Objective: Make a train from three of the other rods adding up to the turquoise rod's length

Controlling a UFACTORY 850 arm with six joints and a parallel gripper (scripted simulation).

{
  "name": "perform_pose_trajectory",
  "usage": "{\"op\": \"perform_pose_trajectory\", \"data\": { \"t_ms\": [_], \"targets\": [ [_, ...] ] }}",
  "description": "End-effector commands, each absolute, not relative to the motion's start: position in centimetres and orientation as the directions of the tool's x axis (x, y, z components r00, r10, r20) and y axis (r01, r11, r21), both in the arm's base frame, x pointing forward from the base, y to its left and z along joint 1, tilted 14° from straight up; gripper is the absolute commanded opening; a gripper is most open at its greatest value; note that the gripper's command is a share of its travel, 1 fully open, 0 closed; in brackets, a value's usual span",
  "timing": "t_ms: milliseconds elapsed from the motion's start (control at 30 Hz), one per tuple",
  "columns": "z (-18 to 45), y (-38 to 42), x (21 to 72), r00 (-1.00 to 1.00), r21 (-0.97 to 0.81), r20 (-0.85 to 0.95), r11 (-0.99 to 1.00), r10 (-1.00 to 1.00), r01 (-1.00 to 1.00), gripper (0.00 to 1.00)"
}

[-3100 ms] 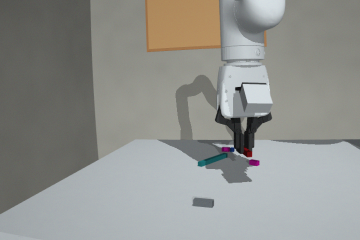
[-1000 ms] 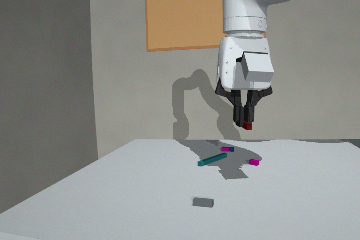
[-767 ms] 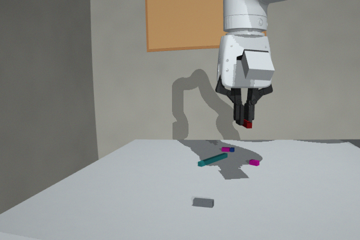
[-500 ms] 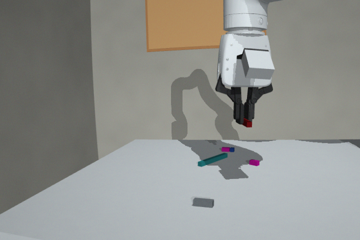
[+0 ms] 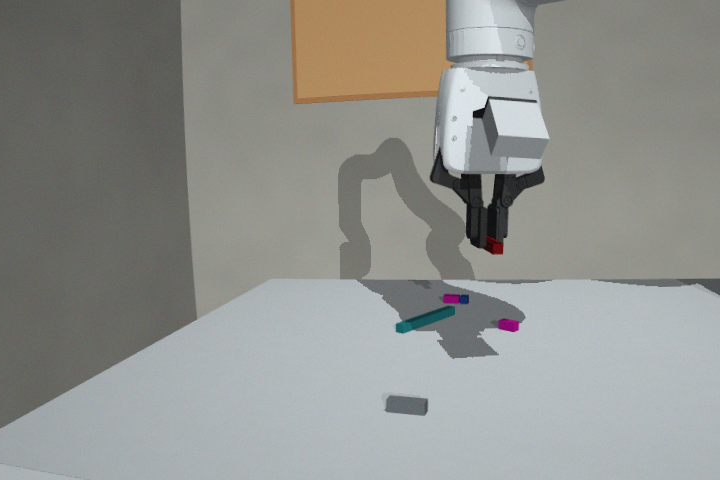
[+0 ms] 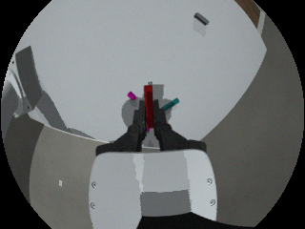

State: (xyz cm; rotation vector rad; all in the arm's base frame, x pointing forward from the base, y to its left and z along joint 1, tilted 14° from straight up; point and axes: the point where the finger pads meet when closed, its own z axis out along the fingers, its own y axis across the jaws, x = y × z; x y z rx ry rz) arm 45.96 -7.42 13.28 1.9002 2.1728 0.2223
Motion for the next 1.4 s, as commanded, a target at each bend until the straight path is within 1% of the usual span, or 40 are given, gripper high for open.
{"op": "perform_pose_trajectory", "data": {
  "t_ms": [0,100,200,500,567,600,967,1133,1167,1367],
  "targets": [
    [13.4,-7.6,46.2,-0.145,0.245,-0.043,0.152,0.988,0.958,0.04],
    [13.5,-8.8,46.8,-0.214,0.242,-0.060,0.222,0.975,0.945,0.04],
    [13.7,-11.0,48.0,-0.336,0.232,-0.090,0.347,0.938,0.909,0.04],
    [14.2,-15.7,49.7,-0.553,0.203,-0.144,0.571,0.821,0.795,0.04],
    [14.2,-15.7,49.7,-0.553,0.203,-0.144,0.571,0.821,0.795,0.04],
    [14.3,-17.0,50.1,-0.605,0.193,-0.157,0.625,0.781,0.757,0.04],
    [14.6,-21.4,51.0,-0.754,0.154,-0.196,0.780,0.626,0.607,0.04],
    [14.7,-22.4,51.2,-0.784,0.143,-0.204,0.810,0.587,0.569,0.04],
    [14.7,-23.4,51.3,-0.809,0.133,-0.210,0.836,0.549,0.533,0.04],
    [14.9,-25.2,51.4,-0.852,0.114,-0.221,0.880,0.475,0.461,0.04]
  ]
}}
